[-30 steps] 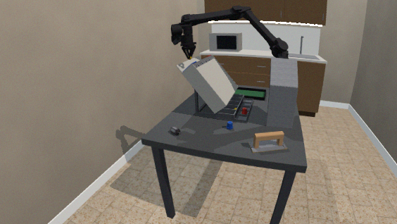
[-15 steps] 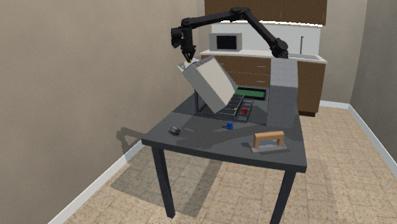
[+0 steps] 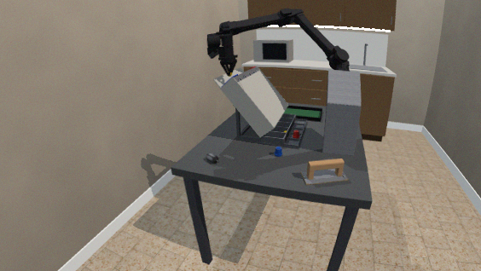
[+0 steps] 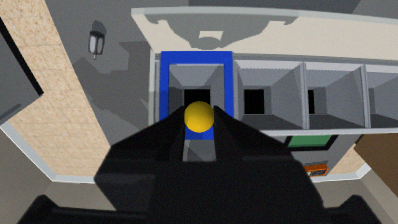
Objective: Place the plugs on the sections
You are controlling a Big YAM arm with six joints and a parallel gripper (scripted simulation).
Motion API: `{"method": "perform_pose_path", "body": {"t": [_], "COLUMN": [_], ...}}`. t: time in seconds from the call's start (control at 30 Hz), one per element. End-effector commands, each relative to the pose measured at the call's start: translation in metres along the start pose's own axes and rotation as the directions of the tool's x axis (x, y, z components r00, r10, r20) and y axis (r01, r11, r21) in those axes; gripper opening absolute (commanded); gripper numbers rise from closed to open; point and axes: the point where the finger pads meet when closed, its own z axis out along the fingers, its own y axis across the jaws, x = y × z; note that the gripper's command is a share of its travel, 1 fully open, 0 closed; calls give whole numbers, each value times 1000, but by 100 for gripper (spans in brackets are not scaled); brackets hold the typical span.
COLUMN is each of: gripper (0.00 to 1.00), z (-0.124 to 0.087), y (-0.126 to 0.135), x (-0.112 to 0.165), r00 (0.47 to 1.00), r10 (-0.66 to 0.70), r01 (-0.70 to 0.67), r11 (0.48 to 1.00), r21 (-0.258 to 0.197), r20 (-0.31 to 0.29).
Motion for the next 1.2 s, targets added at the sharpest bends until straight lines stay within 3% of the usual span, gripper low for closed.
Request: {"method": "perform_pose_path", "body": {"t": [0.0, 0.47, 0.5, 1.17], "gripper": [0, 0, 56, 56], "z": [-14, -14, -14, -14], "y": [2, 2, 2, 2], "x": [-9, -9, -9, -9], "r00": [999, 999, 999, 999], "r10": [13, 13, 13, 13], "r01": [-12, -12, -12, -12], "r11": [1000, 1000, 1000, 1000], "r21": [-17, -17, -17, -17], "r20": [38, 38, 38, 38]}}
